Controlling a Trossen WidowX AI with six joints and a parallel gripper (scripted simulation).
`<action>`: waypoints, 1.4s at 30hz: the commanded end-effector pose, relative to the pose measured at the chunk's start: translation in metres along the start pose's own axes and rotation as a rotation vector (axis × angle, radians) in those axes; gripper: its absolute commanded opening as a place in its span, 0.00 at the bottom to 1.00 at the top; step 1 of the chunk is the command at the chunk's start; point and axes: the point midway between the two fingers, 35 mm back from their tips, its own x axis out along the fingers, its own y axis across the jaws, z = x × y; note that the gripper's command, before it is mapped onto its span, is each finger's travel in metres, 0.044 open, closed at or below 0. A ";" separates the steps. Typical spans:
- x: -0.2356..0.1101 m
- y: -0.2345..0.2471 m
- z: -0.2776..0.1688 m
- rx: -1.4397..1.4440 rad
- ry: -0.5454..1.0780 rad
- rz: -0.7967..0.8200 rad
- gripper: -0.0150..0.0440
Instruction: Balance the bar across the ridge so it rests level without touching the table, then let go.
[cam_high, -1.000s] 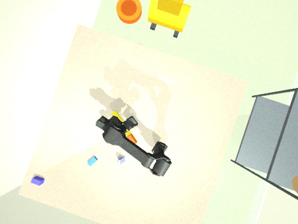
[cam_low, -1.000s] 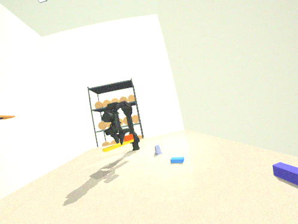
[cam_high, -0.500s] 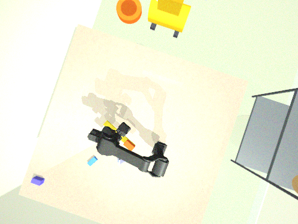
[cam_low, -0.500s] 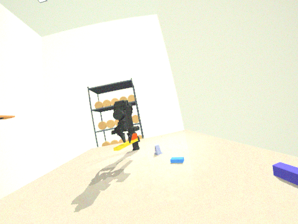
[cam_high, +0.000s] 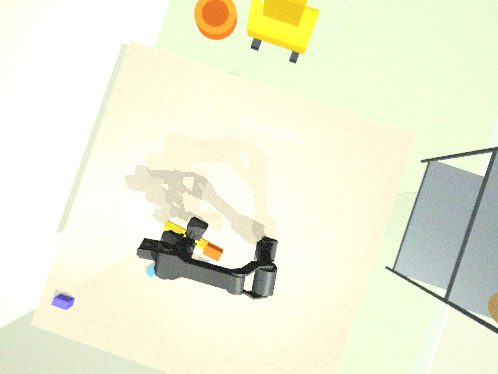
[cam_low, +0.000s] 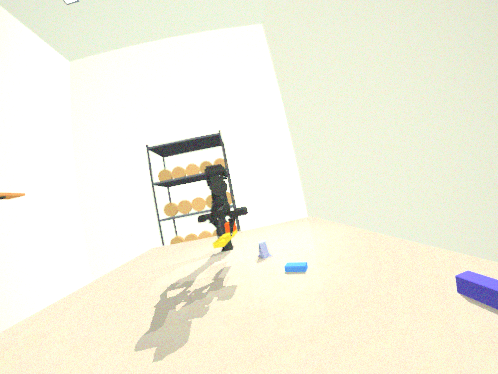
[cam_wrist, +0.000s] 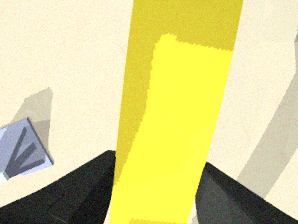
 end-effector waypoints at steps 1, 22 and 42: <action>-0.001 0.018 -0.001 -0.075 0.001 0.005 0.25; -0.002 0.093 -0.026 -0.370 0.002 0.013 0.25; 0.002 0.134 -0.047 -0.505 0.002 0.017 0.25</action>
